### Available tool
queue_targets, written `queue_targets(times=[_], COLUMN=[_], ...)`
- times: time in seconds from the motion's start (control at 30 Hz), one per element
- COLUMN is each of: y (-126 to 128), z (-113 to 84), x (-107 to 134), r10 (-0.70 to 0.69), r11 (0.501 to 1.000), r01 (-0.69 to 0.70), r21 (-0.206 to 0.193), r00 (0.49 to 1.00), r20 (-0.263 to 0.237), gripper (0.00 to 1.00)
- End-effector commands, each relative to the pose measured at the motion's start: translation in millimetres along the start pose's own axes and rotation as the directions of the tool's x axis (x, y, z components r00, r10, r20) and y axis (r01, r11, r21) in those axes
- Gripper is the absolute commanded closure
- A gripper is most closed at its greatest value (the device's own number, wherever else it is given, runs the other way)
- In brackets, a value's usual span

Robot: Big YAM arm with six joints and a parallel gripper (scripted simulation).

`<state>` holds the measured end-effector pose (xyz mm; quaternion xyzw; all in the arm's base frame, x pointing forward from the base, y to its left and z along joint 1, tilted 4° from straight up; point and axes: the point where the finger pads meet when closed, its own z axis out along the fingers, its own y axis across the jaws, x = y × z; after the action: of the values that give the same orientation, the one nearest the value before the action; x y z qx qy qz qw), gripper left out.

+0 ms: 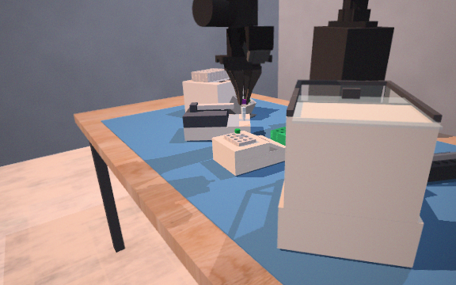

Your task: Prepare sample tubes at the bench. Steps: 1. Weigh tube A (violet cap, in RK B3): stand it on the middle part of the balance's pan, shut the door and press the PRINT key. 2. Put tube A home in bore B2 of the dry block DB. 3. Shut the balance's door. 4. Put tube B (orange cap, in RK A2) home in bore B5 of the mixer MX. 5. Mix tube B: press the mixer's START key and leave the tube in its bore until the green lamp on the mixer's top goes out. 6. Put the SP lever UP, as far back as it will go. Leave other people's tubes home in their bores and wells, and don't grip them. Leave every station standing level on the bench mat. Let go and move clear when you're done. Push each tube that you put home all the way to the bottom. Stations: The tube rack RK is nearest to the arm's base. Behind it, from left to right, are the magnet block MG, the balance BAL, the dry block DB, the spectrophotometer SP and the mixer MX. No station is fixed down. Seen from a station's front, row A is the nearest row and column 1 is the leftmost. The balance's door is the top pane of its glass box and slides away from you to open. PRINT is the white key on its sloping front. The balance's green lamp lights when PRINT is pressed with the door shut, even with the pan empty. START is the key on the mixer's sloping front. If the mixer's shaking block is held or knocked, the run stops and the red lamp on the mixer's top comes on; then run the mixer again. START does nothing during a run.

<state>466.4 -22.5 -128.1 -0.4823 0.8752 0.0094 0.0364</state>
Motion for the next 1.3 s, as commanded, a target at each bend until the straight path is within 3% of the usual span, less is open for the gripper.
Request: queue_targets(times=[0.0, 0.23, 0.33, 0.37, 0.43, 0.6, 1.23, 1.27], y=[0, 4, 2, -4, -11, -2, 1, 6], z=[20.6, 39.7, 36.4, 23.7, 20.0, 27.6, 20.4, 27.8], x=[28, 61, 60, 47, 40, 42, 40, 44], r10=[-0.15, -0.272, -0.273, -0.292, -0.299, -0.297, -0.285, -0.281], r11=[0.989, 0.962, 0.962, 0.956, 0.954, 0.955, 0.959, 0.96], r01=[0.15, 0.272, 0.273, 0.292, 0.299, 0.297, 0.285, 0.281], r21=[-0.012, -0.029, -0.021, 0.01, 0.027, 0.003, 0.011, -0.007], r00=[0.989, 0.962, 0.962, 0.956, 0.954, 0.955, 0.959, 0.96], r20=[0.003, 0.003, 0.004, 0.008, 0.01, 0.006, 0.007, 0.005], gripper=[0.91, 0.91, 0.91, 0.91, 0.91, 0.91, 0.91, 0.91])
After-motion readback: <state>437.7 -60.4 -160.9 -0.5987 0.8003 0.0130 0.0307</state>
